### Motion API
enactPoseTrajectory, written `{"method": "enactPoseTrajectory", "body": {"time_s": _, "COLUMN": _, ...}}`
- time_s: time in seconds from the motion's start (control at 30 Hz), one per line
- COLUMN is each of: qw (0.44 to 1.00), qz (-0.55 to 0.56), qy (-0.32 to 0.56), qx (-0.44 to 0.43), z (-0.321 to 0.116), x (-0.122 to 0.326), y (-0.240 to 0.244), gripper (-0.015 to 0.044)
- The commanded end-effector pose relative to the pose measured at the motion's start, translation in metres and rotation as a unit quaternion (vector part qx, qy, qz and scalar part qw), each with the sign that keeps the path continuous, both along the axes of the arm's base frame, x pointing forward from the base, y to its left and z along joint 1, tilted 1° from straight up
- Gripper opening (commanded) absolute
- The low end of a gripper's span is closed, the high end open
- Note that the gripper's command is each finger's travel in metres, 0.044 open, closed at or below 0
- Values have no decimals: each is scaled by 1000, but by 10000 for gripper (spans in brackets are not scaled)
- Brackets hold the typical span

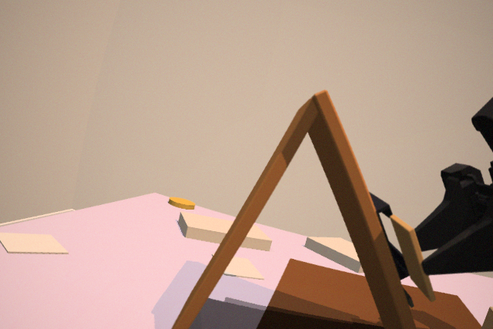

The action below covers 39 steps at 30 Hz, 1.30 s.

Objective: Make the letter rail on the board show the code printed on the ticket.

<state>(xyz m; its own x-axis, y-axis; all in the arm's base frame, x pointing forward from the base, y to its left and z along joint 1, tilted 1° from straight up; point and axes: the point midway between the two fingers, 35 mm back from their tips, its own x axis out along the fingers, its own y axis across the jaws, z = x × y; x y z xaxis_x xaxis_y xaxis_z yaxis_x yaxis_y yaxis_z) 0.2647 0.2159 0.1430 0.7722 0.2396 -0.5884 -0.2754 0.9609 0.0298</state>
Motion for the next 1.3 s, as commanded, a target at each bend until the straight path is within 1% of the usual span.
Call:
{"method": "enactPoseTrajectory", "body": {"time_s": 0.0, "qw": 1000, "qz": 1, "qy": 0, "qx": -1, "z": -1, "x": 1, "y": -2, "gripper": 0}}
{"method": "enactPoseTrajectory", "body": {"time_s": 1.27, "qw": 1000, "qz": 1, "qy": 0, "qx": -2, "z": -1, "x": 6, "y": -21, "gripper": 0}}
